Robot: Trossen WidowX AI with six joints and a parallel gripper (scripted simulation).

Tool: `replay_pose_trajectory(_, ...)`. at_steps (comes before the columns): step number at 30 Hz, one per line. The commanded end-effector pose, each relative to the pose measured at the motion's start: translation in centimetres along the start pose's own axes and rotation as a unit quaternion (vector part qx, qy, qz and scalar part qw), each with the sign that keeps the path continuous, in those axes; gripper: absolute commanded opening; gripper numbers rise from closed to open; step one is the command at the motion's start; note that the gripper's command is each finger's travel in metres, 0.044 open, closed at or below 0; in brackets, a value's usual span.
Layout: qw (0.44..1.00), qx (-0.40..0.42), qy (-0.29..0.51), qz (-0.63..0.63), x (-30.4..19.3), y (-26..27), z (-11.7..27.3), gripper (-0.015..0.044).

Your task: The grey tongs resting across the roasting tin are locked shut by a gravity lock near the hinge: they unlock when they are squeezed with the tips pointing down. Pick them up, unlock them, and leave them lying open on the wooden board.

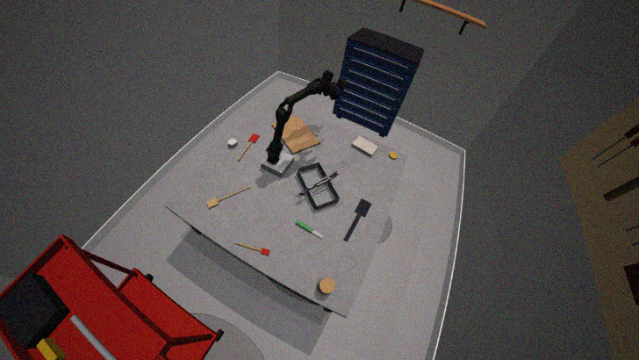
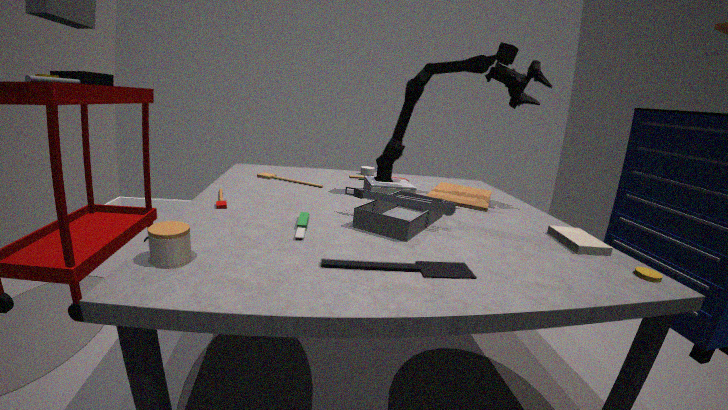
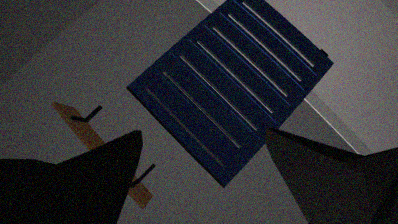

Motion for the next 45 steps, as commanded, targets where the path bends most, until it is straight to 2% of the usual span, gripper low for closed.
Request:
replay_pose_trajectory(1, 1.0, -0.001, -0.003, 0.0, 0.2, 0.0, 0.0, 0.0426)
replay_pose_trajectory(4, 0.999, -0.007, -0.033, -0.002, 2.2, 0.2, -0.4, 0.044)
replay_pose_trajectory(10, 0.989, -0.04, -0.139, -0.015, 10.0, 0.6, -0.9, 0.044)
replay_pose_trajectory(20, 0.947, -0.102, -0.298, -0.064, 22.6, 0.3, 1.4, 0.044)
replay_pose_trajectory(27, 0.9, -0.149, -0.391, -0.124, 30.6, -0.9, 5.1, 0.044)
replay_pose_trajectory(35, 0.826, -0.212, -0.475, -0.215, 38.6, -3.7, 11.3, 0.044)
replay_pose_trajectory(43, 0.734, -0.277, -0.524, -0.331, 44.4, -8.2, 19.0, 0.044)
replay_pose_trajectory(45, 0.725, -0.282, -0.527, -0.343, 44.8, -8.7, 19.8, 0.044)
Point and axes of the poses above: the point midway between the two fingers, 35 mm back from their tips, its own z axis back along the fingers, its own y axis across the jaws, x = y × z, the point moved 10 cm from there along z, back along the fingers, and after that the axes turned 6 degrees about z, right-handed, at the moved point
